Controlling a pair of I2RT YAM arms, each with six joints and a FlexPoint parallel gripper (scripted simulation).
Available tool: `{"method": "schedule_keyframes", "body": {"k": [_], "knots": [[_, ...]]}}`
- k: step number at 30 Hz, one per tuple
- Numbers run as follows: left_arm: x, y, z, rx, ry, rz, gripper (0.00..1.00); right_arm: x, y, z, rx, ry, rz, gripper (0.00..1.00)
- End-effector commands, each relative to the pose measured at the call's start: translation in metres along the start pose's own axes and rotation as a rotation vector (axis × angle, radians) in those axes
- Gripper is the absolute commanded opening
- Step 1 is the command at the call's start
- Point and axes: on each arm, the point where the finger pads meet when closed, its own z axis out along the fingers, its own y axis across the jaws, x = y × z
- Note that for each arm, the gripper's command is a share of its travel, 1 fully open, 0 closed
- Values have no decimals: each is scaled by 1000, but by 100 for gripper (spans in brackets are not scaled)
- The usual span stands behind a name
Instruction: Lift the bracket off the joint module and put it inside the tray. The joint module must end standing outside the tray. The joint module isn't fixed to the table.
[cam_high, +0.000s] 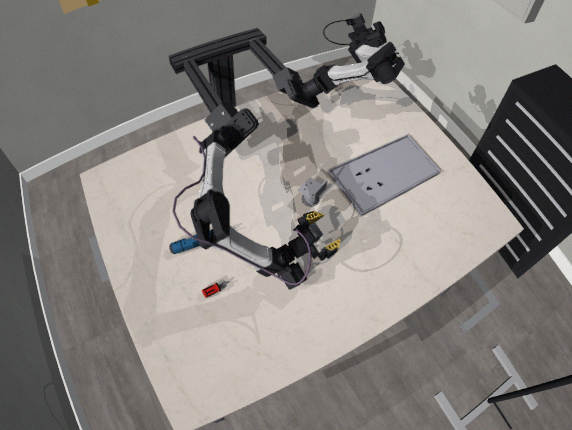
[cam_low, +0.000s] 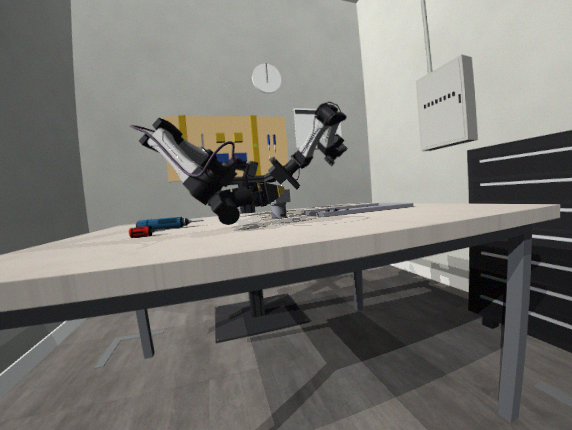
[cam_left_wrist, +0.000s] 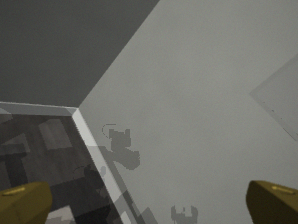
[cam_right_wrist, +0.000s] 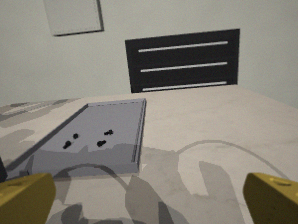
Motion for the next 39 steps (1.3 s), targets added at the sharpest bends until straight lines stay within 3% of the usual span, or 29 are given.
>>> {"method": "schedule_keyframes", "body": {"k": [1, 19, 23, 28, 32, 34, 39], "knots": [[-2, -4, 0, 12, -6, 1, 100, -6, -2, 1, -2, -4, -15, 100], [-3, -2, 0, 4, -12, 8, 100, -6, -1, 1, -9, 1, -2, 100], [5, 0, 3, -13, 0, 32, 100, -20, 2, 0, -36, 27, 8, 100], [32, 4, 6, -38, 62, 78, 100, -45, 8, -6, -72, 81, 27, 100], [78, 8, 4, -64, 168, 141, 100, -76, 15, -13, -97, 130, 24, 100], [78, 8, 4, -64, 168, 141, 100, -76, 15, -13, -97, 130, 24, 100], [148, 9, -10, -78, 339, 227, 100, -107, 27, -22, -117, 184, 18, 100]]}}
